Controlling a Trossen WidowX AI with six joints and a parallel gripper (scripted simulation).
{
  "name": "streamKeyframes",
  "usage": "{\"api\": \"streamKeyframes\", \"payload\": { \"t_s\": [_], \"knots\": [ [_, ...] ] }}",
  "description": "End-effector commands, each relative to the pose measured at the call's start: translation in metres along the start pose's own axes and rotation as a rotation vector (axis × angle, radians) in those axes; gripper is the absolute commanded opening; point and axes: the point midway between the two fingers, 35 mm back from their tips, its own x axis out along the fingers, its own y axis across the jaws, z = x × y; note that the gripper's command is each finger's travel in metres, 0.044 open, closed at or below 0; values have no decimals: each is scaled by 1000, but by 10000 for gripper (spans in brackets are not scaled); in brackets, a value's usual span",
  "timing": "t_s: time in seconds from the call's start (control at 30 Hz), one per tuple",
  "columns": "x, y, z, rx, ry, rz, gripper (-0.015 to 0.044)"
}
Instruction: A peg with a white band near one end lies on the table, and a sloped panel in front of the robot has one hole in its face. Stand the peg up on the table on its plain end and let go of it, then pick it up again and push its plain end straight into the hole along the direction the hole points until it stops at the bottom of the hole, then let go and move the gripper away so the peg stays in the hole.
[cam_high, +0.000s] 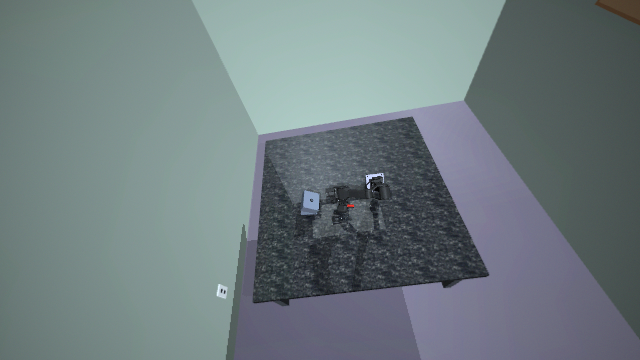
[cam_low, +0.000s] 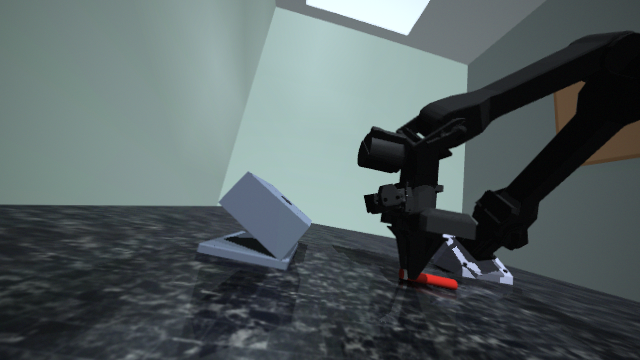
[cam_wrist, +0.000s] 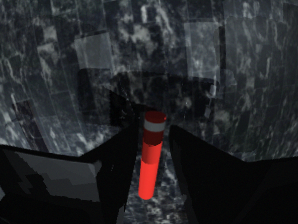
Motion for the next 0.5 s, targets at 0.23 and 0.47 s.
{"api": "streamKeyframes", "payload": {
  "t_s": [0.23,0.47],
  "knots": [
    [0,0,0,4,0,2,50],
    [-2,0,-1,1,-23,0,50]
  ]
}}
